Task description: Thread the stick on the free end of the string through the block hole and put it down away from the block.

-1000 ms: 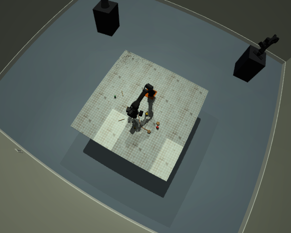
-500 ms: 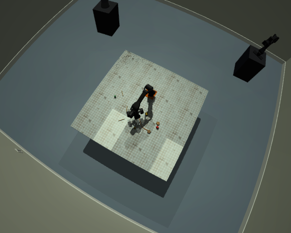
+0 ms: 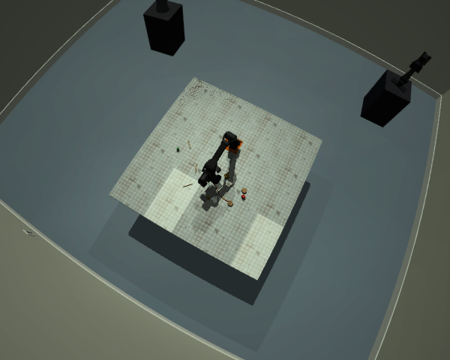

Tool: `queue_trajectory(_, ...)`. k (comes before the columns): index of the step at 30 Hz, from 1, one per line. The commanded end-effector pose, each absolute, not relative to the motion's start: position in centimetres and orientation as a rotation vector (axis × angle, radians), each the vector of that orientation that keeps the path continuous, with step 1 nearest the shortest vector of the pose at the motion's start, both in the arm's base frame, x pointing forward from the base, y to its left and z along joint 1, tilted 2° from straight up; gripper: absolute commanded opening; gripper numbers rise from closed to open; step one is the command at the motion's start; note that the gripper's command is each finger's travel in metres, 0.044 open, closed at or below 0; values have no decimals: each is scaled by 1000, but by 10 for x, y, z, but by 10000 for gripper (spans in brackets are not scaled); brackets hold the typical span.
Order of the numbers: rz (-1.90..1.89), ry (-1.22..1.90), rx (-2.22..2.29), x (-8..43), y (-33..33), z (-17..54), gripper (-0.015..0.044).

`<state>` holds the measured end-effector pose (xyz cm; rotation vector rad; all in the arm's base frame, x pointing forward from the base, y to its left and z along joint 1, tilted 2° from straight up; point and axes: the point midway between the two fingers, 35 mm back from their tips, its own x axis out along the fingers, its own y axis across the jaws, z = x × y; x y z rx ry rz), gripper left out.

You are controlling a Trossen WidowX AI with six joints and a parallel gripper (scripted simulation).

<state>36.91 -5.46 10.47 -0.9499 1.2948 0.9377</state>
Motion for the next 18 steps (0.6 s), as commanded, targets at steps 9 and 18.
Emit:
queue_trajectory(9, 1273, 1106, -1298, 376, -46, 101, 0)
queue_trajectory(18, 1499, 920, -1540, 381, -40, 101, 0)
